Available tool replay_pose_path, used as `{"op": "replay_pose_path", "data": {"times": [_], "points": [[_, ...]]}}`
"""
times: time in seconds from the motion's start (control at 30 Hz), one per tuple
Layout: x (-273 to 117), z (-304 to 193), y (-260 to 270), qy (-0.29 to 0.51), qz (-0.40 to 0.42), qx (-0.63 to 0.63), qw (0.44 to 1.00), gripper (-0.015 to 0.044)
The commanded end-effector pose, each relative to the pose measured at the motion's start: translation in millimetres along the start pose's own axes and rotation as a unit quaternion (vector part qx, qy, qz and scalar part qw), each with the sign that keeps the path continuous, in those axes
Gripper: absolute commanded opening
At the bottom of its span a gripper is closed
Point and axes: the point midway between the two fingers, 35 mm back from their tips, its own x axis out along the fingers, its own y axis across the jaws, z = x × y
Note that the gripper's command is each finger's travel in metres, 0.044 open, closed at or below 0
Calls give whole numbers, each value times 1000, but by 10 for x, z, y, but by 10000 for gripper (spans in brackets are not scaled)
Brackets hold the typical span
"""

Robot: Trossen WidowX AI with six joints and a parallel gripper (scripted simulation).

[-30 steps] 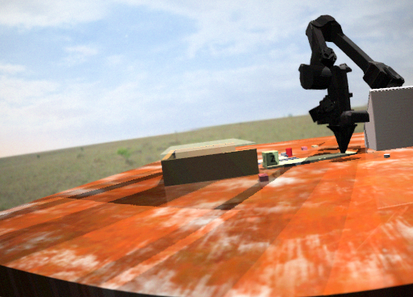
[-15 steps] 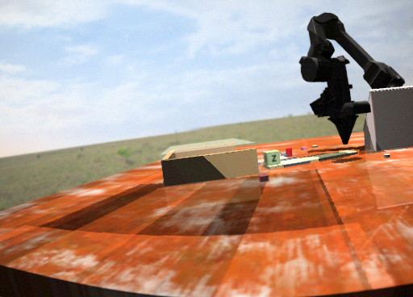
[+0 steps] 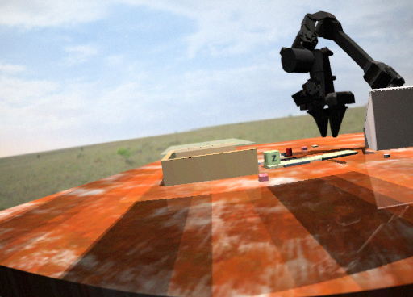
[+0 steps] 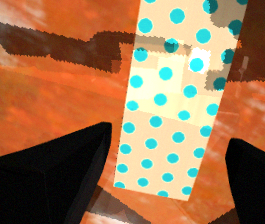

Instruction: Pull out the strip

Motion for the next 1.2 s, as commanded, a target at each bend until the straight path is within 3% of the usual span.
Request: {"op": "replay_pose_path", "data": {"times": [0.0, 0.13, 1.17], "points": [[-16, 150, -20, 0, -2, -3, 1000, 341], [-41, 306, -30, 0, -2, -3, 1000, 440], [-199, 1532, -158, -3, -2, 0, 1000, 440]]}}
